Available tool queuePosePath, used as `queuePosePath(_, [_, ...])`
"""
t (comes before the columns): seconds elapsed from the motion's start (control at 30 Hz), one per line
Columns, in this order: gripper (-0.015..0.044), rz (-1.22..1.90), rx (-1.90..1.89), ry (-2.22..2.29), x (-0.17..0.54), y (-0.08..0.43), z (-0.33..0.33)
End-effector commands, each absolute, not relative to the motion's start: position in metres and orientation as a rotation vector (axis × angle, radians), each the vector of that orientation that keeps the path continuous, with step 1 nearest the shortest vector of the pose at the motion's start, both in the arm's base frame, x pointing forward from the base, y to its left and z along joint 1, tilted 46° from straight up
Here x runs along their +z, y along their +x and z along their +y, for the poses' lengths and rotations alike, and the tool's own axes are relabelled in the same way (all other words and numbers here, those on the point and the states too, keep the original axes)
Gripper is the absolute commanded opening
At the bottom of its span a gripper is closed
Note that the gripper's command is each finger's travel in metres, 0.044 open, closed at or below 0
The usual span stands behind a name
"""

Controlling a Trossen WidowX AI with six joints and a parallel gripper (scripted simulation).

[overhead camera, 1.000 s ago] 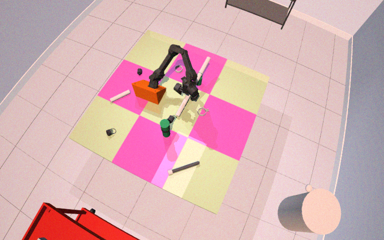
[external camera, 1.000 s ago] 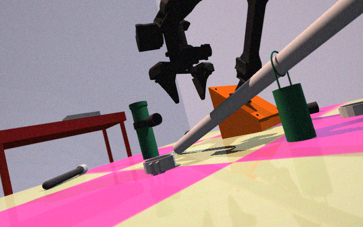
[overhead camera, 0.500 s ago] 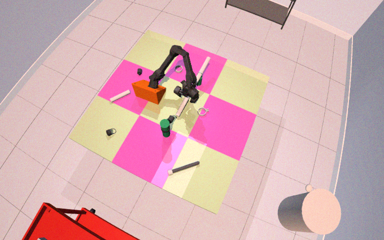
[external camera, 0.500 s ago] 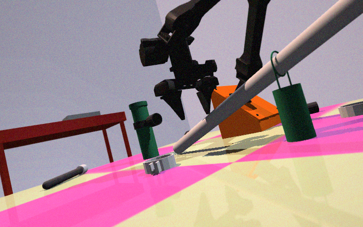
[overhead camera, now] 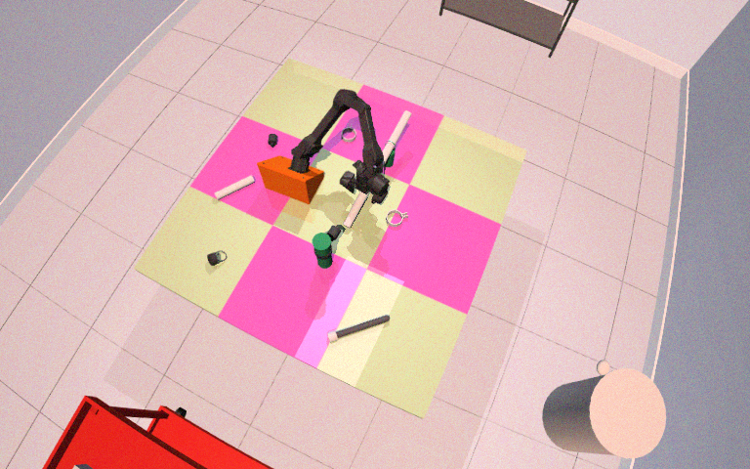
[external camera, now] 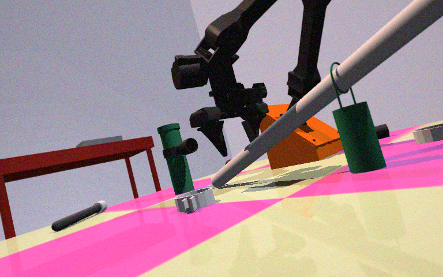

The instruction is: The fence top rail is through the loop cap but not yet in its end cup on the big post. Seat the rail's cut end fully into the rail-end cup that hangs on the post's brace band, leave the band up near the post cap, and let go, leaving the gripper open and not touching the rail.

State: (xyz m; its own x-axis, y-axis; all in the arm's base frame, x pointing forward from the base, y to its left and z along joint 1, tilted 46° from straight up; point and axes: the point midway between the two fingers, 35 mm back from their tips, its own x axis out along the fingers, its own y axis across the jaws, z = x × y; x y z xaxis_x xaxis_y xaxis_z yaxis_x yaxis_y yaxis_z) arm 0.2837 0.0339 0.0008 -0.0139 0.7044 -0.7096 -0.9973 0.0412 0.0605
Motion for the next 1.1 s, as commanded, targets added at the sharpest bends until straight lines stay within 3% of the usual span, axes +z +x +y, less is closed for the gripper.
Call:
queuePosePath(0.0, [0.044, 0.674, 1.469, -0.547, -0.004, 0.282, 0.039])
queuePosePath(0.73, [0.044, 0.67, 1.47, -0.546, -0.026, 0.28, 0.063])
queuePosePath(1.07, [0.0197, 0.67, 1.47, -0.546, -0.026, 0.28, 0.063])
